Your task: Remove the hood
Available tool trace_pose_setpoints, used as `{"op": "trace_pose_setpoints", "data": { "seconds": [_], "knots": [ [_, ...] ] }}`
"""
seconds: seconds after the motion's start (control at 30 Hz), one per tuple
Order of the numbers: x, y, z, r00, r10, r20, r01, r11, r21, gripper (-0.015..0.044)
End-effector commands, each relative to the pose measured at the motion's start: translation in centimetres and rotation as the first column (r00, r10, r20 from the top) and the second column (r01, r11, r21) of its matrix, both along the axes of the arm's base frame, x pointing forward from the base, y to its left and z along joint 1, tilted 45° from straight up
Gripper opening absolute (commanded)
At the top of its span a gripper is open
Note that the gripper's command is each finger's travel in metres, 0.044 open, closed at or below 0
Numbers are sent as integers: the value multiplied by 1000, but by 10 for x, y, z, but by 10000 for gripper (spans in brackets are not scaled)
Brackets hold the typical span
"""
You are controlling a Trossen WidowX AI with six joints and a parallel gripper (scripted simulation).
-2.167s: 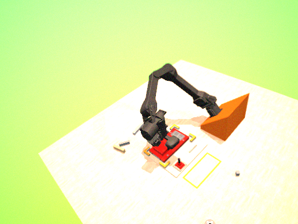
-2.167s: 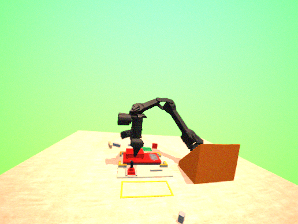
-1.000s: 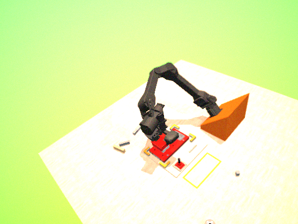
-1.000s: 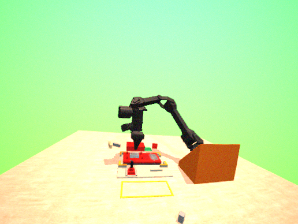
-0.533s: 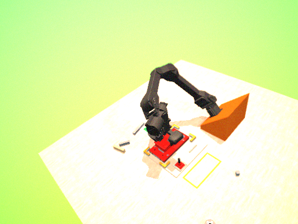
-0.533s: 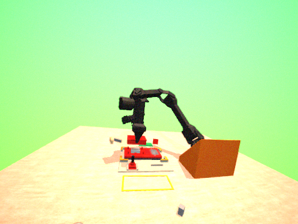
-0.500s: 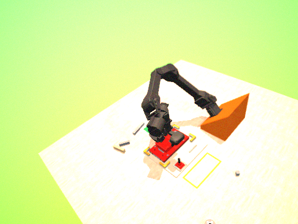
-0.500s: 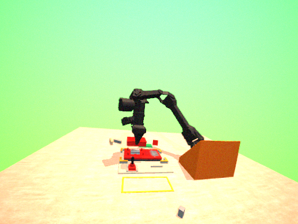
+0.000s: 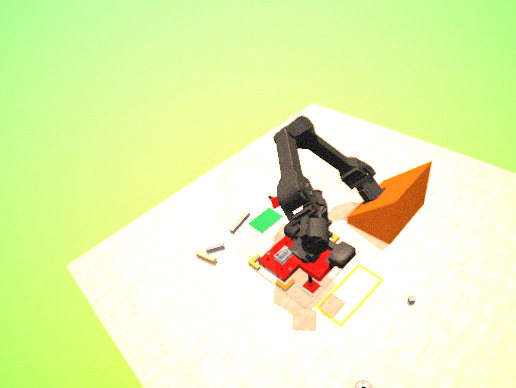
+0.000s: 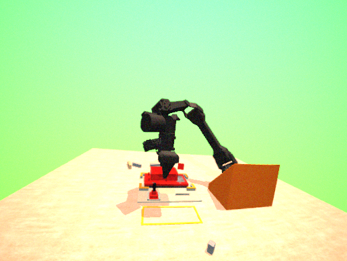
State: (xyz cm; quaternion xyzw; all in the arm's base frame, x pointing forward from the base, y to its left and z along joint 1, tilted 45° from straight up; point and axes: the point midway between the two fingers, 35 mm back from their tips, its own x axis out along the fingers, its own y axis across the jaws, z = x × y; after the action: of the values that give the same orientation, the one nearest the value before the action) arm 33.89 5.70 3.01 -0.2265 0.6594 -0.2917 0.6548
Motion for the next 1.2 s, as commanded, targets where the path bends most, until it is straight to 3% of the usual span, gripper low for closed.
{"op": "trace_pose_setpoints", "data": {
  "seconds": [0.0, 0.3, 1.17],
  "knots": [
    [-2, 21, -16, 1000, -2, 9, 2, 1000, 6, 0],
    [-19, 59, -54, 1000, -7, 11, 7, 1000, -6, 0],
    [-19, 48, -68, 1000, -7, 11, 7, 1000, -6, 0]
  ]
}}
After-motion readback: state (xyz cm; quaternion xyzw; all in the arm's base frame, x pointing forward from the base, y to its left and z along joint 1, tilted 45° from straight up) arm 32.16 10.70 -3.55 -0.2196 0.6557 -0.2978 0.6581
